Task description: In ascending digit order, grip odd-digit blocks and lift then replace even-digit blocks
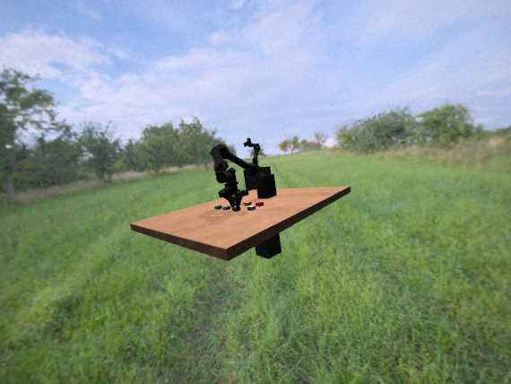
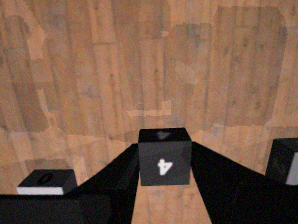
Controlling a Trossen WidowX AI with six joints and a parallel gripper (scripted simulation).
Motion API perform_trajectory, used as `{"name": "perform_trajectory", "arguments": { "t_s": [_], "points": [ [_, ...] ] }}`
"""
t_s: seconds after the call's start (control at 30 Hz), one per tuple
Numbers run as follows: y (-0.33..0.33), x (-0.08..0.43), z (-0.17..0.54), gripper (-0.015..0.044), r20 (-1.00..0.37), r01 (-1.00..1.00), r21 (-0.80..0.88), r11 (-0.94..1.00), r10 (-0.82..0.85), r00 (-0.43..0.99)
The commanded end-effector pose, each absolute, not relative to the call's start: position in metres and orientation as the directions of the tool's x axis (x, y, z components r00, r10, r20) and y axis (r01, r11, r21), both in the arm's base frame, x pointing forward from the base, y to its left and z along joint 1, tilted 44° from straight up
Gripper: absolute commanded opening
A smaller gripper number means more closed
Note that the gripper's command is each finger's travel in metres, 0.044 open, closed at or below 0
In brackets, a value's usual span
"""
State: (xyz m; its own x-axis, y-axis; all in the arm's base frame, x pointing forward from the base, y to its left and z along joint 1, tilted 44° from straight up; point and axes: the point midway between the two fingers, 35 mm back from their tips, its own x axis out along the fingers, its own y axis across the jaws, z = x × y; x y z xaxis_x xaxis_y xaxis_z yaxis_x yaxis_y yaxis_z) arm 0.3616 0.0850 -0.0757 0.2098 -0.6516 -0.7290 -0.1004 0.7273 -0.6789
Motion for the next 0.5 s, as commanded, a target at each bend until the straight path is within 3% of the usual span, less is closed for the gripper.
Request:
{"name": "perform_trajectory", "arguments": {
  "t_s": [0.0, 0.47],
  "points": [
    [0.0835, 0.3606, -0.0764, 0.012, -0.725, -0.106, -0.684, 0.722, -0.656, 0.209],
    [0.0879, 0.3593, -0.0717, 0.012, -0.725, -0.106, -0.683, 0.722, -0.656, 0.209]
  ]
}}
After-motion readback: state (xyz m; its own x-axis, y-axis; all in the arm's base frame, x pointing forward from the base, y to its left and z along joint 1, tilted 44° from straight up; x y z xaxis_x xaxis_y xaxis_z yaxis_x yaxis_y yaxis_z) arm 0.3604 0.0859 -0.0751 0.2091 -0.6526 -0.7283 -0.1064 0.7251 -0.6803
